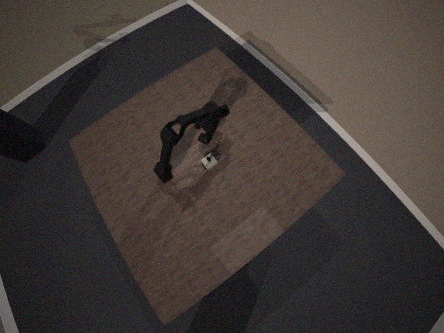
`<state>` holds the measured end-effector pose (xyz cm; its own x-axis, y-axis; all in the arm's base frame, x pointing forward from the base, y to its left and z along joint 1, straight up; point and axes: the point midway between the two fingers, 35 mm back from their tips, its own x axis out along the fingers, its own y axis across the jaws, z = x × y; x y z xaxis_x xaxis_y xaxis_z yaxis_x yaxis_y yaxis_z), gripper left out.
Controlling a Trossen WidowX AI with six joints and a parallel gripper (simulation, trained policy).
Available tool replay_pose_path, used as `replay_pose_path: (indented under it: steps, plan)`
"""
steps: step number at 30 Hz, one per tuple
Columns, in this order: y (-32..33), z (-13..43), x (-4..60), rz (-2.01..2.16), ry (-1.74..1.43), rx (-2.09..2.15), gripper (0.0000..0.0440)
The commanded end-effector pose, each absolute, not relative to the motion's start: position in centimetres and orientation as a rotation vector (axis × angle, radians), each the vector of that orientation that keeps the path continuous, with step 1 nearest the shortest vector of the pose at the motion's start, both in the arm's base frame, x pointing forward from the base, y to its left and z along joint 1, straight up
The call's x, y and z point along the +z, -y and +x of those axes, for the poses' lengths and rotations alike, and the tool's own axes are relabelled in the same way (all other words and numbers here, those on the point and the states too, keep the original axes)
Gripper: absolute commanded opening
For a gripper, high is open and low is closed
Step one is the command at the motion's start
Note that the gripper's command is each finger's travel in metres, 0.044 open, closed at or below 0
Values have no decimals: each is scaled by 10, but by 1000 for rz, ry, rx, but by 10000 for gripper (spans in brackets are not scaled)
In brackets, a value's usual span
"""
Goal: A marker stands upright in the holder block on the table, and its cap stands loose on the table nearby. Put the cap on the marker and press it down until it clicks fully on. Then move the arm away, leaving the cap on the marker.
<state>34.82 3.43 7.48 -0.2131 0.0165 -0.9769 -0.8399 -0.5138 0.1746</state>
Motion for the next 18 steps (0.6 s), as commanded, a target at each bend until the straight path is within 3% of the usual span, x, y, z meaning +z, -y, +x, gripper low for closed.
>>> replay_pose_path:
  steps: [1, 6, 12, 18]
  plan:
    - [-35, 344, 65, -1457, -993, 1830, 244]
    - [-35, 342, 61, -1497, -979, 1843, 198]
    - [-34, 339, 72, -1542, -957, 1838, 46]
    - [-29, 337, 94, -1588, -932, 1819, 66]
